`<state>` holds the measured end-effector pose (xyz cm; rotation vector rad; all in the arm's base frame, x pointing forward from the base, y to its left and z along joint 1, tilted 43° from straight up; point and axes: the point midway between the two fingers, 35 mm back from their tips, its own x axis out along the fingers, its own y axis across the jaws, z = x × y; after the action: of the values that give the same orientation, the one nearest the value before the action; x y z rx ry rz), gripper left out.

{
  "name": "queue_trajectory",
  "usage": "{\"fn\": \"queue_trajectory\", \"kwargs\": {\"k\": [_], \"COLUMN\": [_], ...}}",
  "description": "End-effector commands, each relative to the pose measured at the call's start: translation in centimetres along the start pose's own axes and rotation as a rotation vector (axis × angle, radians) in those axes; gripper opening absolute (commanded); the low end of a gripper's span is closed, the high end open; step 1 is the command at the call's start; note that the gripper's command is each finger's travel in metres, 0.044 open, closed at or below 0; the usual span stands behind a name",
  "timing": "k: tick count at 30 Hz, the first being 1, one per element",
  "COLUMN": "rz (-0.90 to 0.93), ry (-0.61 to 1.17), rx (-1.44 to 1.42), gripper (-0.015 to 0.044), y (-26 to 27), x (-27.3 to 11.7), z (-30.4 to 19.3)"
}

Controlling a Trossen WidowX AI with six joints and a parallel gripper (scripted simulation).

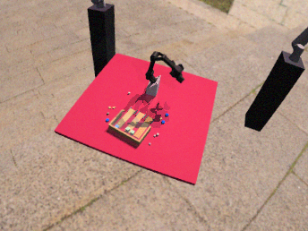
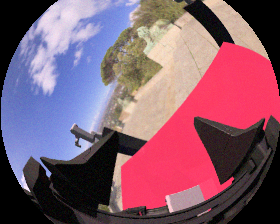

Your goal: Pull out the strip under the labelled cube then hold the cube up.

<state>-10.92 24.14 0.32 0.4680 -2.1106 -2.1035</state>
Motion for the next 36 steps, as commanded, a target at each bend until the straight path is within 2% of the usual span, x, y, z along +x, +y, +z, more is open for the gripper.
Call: {"fn": "queue_trajectory", "kwargs": {"k": [1, 7, 17, 20, 26, 36], "rz": [-0.006, -0.266, -0.947, -1.168, -1.49, -1.989], "ry": [0.004, 0.096, 0.089, 0.028, -0.113, -0.463], "rx": [-0.004, -0.087, -0.038, 0.033, 0.181, 0.562], "gripper": [0.04, 0.04, 0.04, 0.04, 0.04, 0.04], "y": [-0.1, -2.7, -8.5, -9.4, -9.3, -5.3], "x": [-0.1, -3.3, -13.0, -16.8, -22.7, -31.4], "z": [-0.1, -3.5, -7.7, -8.7, -10.8, -17.5]}}
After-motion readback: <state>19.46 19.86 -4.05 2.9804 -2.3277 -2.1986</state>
